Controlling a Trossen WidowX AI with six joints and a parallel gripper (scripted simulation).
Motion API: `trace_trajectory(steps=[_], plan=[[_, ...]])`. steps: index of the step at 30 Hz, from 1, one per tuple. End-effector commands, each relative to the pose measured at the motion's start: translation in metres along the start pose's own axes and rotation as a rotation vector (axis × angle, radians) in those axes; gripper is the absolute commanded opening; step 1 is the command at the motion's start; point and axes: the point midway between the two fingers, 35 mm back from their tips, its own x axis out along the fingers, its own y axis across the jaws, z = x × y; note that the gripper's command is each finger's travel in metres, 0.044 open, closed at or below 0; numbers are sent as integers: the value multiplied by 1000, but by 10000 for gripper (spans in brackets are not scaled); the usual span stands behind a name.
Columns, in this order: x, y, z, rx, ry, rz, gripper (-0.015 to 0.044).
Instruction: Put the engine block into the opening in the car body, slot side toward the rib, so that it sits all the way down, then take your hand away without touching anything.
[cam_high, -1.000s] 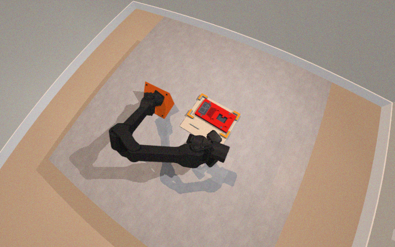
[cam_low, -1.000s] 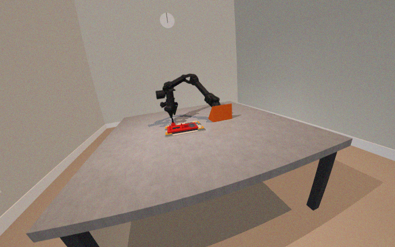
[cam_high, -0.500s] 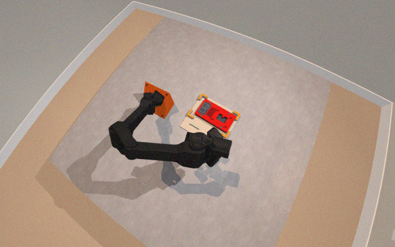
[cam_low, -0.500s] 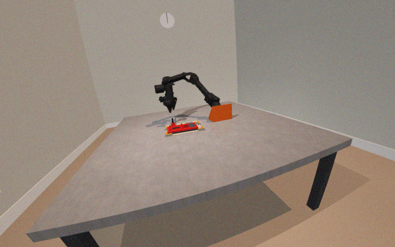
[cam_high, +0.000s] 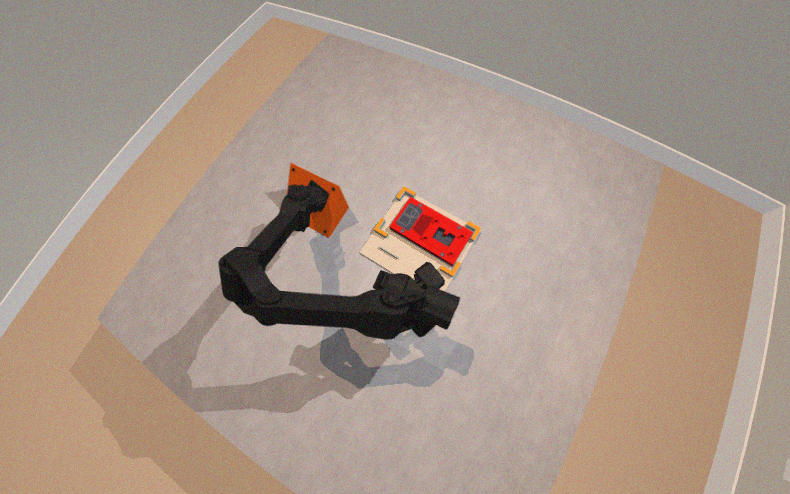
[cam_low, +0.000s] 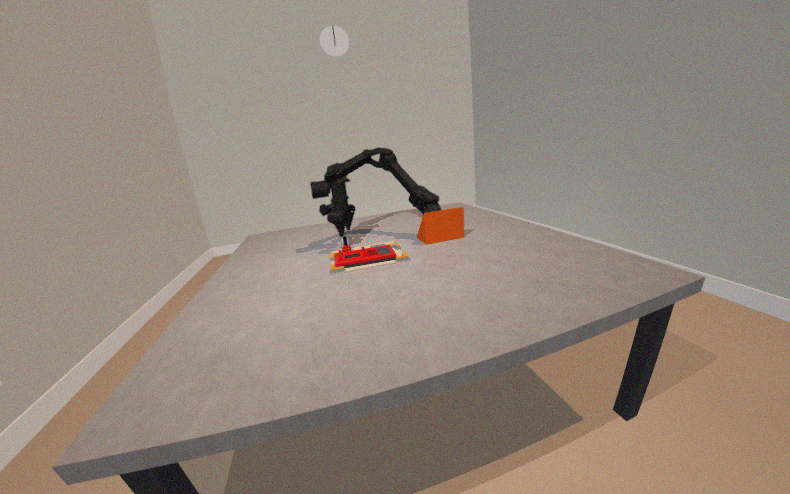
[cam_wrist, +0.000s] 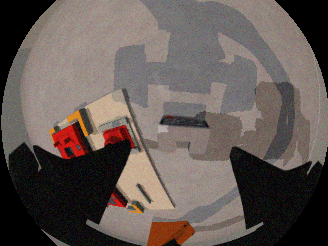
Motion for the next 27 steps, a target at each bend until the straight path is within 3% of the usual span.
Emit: trace_trajectory(steps=[1, 24, 27], plan=[[6, -1, -1, -7, 1, -8, 440], [41, -1, -2, -6, 0, -10, 440], [41, -1, -2, -6, 0, -10, 361]])
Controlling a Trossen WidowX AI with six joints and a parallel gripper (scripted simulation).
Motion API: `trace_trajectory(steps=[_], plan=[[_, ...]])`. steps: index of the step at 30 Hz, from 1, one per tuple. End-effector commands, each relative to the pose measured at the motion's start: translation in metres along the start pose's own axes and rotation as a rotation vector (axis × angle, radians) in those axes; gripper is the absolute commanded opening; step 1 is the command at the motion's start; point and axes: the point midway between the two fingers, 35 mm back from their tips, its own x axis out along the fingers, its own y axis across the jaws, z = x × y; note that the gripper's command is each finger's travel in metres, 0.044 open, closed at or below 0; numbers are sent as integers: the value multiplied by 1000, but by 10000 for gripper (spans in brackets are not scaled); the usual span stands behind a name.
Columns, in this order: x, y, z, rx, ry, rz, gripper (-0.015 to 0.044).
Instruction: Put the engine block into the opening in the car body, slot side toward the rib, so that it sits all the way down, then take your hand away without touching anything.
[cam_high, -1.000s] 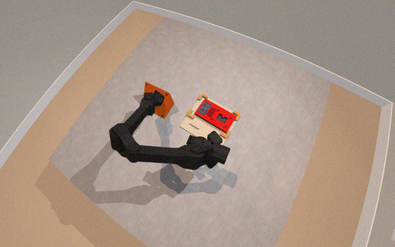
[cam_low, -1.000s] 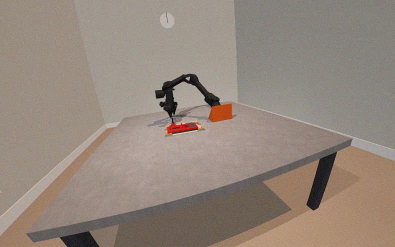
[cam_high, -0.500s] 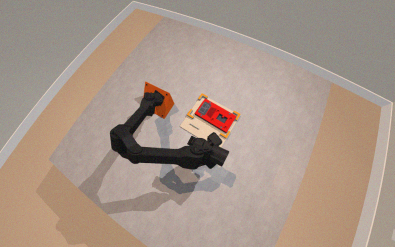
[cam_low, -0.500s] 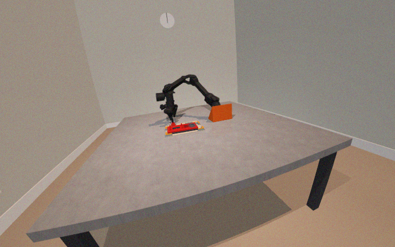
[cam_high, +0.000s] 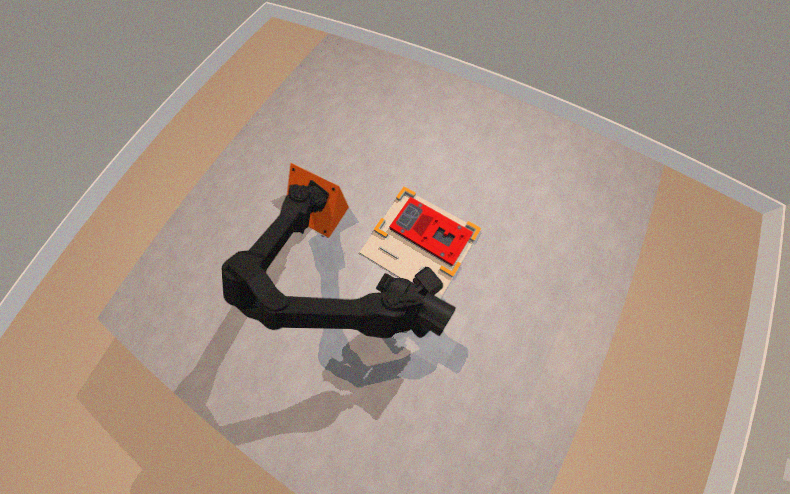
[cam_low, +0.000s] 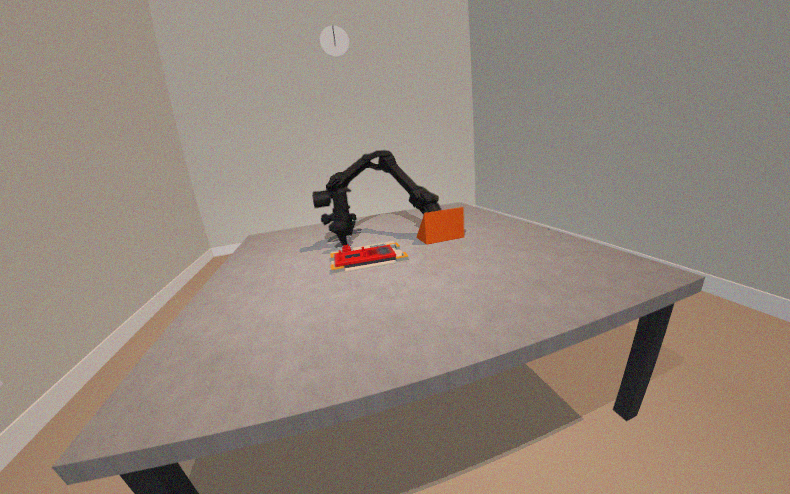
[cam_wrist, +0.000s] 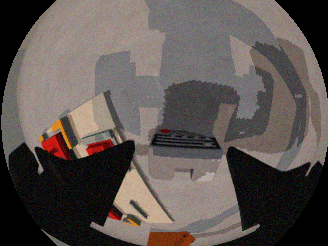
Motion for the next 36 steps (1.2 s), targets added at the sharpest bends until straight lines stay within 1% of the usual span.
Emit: trace_trajectory(steps=[1, 4, 12, 19, 20, 25, 36], plan=[[3, -1, -2, -8, 3, -8, 335], [3, -1, -2, -8, 3, -8, 256], [3, -1, -2, -8, 3, -8, 203], [-4, 4, 1, -31, -24, 10, 19], [-6, 5, 2, -36, -31, 14, 0], [-15, 8, 5, -44, -40, 24, 0], [-49, 11, 6, -35, -23, 26, 0]])
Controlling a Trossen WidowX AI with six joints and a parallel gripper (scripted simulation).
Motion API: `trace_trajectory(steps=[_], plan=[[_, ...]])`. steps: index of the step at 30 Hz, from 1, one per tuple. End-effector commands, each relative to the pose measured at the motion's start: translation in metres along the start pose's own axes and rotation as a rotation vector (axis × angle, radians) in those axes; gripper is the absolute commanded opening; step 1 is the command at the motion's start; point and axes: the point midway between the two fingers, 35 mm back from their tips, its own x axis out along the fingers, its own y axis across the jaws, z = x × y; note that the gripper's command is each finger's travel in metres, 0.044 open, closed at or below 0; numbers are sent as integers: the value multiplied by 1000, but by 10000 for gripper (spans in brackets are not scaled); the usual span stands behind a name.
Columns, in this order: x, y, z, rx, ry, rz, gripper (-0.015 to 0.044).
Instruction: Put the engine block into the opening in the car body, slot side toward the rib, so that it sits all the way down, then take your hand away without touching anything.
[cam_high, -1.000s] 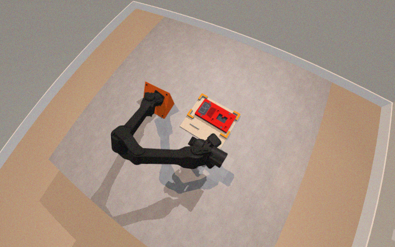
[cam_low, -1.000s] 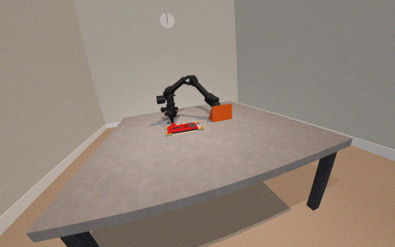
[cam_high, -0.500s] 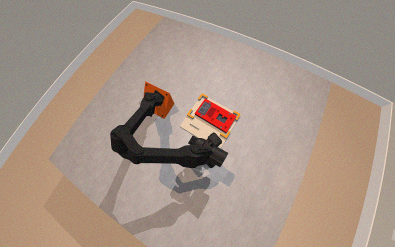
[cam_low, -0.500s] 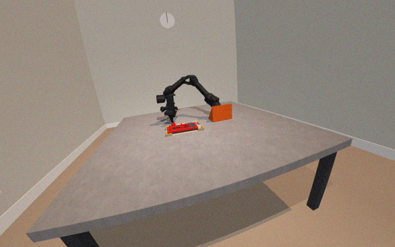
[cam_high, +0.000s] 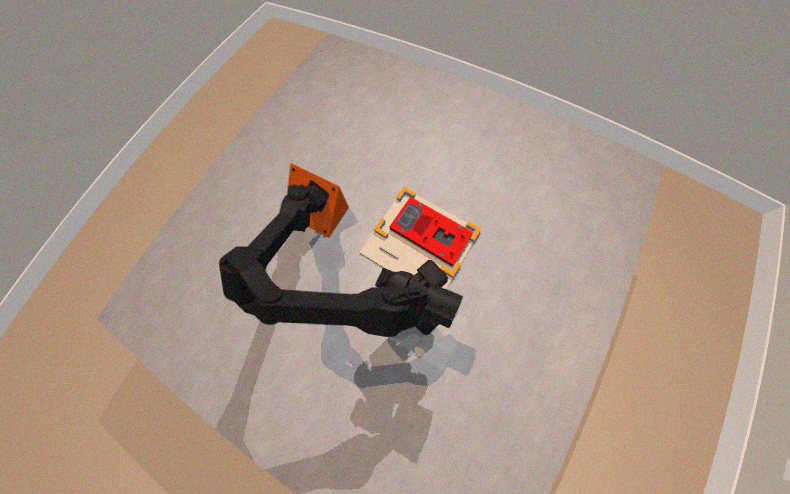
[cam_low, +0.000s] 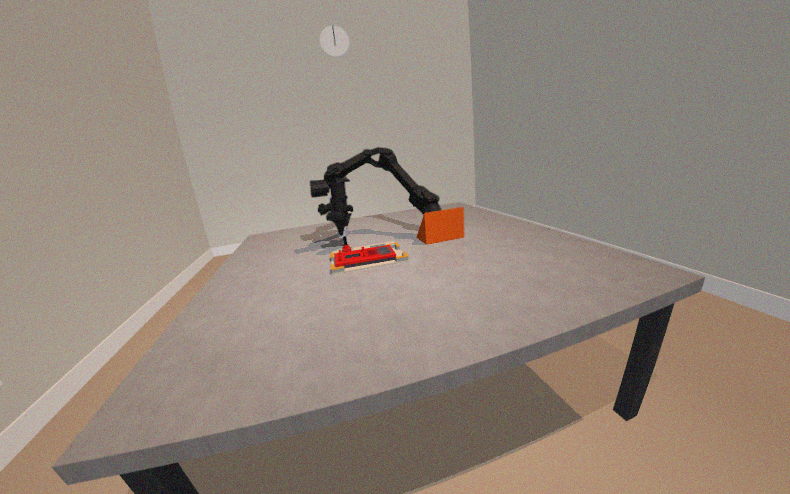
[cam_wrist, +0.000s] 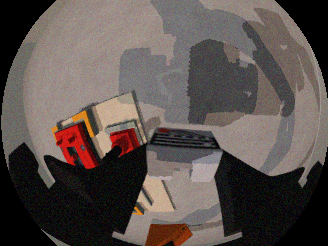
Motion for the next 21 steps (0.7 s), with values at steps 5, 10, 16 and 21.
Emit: trace_trajectory(steps=[5, 10, 16, 21], plan=[[-23, 1, 2, 13, 10, 4, 0], [-39, 0, 1, 18, 17, 0, 0], [-57, -2, -1, 24, 25, -8, 0], [-73, -4, -3, 29, 30, -16, 0]])
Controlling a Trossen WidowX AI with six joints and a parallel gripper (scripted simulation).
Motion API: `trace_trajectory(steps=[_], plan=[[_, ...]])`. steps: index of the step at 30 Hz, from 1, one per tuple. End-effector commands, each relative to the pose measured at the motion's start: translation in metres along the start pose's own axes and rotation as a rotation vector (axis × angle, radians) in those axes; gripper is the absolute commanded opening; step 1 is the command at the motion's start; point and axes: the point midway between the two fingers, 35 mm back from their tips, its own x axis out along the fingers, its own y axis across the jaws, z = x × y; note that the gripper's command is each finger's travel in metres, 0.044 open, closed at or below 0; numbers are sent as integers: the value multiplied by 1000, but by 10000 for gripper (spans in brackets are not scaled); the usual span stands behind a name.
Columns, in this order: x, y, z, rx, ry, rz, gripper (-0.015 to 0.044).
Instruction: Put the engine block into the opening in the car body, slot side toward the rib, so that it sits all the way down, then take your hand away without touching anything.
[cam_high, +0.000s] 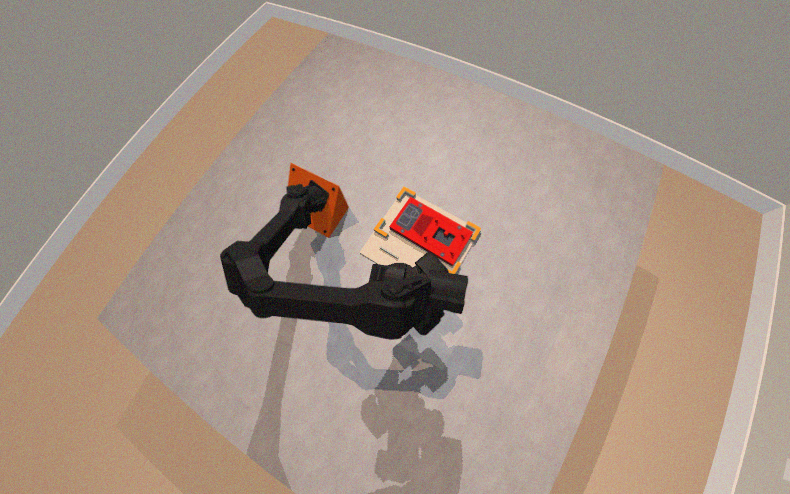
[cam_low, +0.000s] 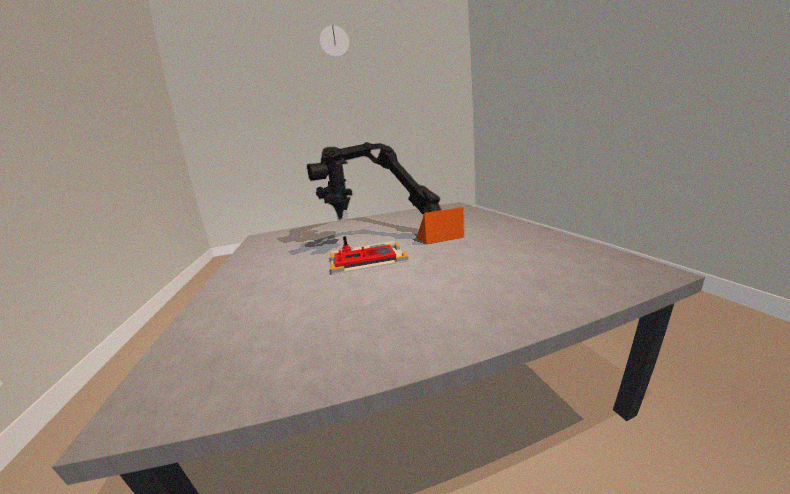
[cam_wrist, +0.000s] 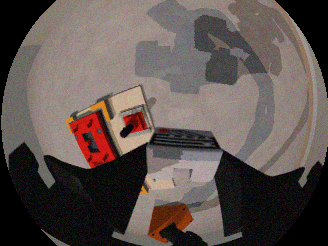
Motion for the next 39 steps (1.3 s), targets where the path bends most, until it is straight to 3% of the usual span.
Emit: trace_trajectory(steps=[1, 20, 39], plan=[[-11, -1, -1, 9, 4, 1, 0], [-3, -2, -2, 11, -48, -3, 0], [5, 5, -16, -4, -619, 14, 0]])
